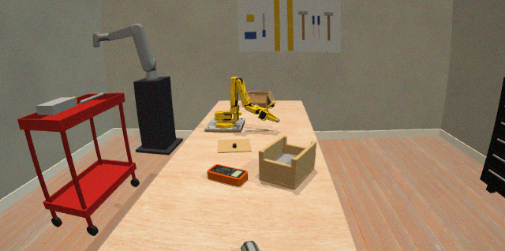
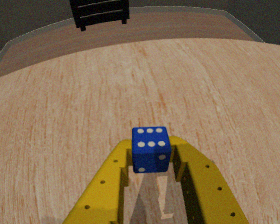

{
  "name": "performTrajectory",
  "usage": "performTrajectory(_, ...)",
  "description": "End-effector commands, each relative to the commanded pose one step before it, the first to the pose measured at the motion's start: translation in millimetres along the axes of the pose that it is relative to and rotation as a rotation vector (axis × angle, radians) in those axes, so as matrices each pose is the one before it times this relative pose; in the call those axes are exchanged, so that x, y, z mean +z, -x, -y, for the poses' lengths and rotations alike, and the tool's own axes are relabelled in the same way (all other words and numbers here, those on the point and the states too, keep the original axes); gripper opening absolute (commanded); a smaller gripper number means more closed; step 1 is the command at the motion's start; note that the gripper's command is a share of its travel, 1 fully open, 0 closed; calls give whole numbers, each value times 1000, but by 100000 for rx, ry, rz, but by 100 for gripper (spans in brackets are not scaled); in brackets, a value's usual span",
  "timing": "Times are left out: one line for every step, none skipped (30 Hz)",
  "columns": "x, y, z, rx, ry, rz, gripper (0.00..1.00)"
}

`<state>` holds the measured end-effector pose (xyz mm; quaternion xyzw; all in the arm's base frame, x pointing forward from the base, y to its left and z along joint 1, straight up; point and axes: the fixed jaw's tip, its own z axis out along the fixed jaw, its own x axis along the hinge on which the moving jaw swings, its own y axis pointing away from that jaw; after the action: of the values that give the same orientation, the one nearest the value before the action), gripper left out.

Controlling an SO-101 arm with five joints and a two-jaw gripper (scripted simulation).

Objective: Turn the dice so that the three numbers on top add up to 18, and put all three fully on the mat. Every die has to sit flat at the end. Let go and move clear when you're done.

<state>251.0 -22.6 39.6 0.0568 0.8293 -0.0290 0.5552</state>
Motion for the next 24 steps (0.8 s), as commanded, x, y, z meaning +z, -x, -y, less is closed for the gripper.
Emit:
performTrajectory(-2027,-5402,4487,-1612,-1643,-1772,0)
performTrajectory(0,0,0,0,0,0,0)
performTrajectory(0,0,0,0,0,0,0)
performTrajectory(0,0,0,0,0,0,0)
performTrajectory(0,0,0,0,0,0,0)
performTrajectory(0,0,0,0,0,0,0)
performTrajectory(0,0,0,0,0,0,0)
performTrajectory(0,0,0,0,0,0,0)
performTrajectory(0,0,0,0,0,0,0)
performTrajectory(0,0,0,0,0,0,0)
performTrajectory(0,0,0,0,0,0,0)
performTrajectory(0,0,0,0,0,0,0)
performTrajectory(0,0,0,0,0,0,0)
performTrajectory(0,0,0,0,0,0,0)
performTrajectory(0,0,0,0,0,0,0)
performTrajectory(4,-11,-2,0,0,0,0)
performTrajectory(44,-89,-1,0,0,0,0)
performTrajectory(88,-202,-2,0,0,0,0)
performTrajectory(150,-339,-3,0,0,0,0)
performTrajectory(207,-470,-5,0,3,0,0)
performTrajectory(239,-578,-6,0,0,0,0)
performTrajectory(270,-649,-7,0,0,0,0)
performTrajectory(271,-679,-7,0,0,0,0)
performTrajectory(258,-661,-7,0,0,0,0)
